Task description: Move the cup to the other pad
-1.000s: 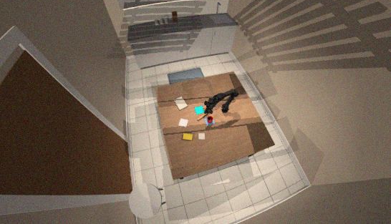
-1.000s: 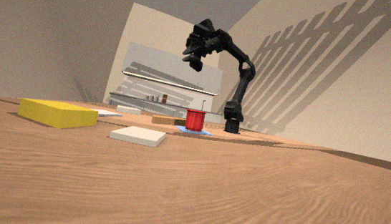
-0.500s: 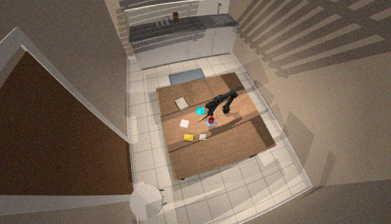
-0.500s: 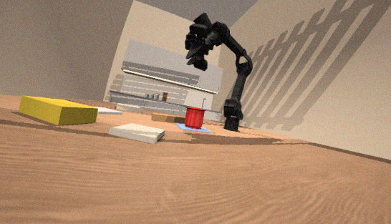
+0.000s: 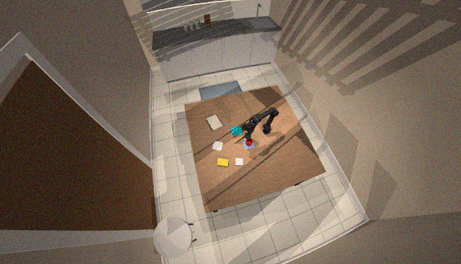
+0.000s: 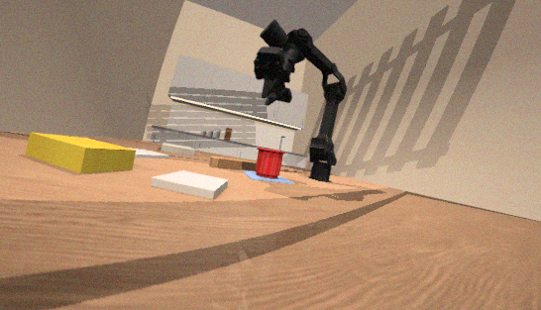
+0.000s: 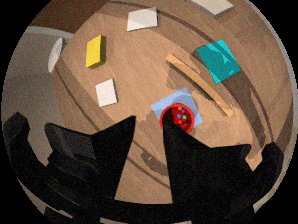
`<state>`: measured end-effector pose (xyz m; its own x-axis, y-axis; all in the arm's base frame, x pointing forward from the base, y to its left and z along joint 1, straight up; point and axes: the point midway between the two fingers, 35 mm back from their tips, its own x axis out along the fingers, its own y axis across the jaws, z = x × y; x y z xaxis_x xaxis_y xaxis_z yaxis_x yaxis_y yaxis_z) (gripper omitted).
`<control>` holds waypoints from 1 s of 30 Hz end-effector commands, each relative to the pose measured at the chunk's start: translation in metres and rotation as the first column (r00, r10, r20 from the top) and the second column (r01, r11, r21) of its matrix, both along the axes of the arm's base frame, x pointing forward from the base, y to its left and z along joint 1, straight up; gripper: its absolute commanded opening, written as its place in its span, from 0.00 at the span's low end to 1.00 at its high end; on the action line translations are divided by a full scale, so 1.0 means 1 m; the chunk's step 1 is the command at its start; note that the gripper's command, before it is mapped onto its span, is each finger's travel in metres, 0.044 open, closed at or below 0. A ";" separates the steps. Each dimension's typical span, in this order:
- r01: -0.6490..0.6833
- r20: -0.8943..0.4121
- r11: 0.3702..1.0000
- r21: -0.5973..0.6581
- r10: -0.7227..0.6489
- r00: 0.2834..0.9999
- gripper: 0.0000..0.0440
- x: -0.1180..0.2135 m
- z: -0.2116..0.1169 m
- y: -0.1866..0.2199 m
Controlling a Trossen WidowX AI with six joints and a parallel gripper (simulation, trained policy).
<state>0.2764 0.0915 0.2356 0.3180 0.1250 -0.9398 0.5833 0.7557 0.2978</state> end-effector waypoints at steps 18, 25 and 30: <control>0.070 -0.282 0.990 -0.123 -0.103 0.954 0.34 -0.027 -0.041 -0.015; 0.094 -0.326 0.983 -0.156 -0.141 0.935 0.35 -0.031 -0.056 -0.018; 0.107 -0.350 0.978 -0.179 -0.165 0.922 0.36 -0.033 -0.067 -0.020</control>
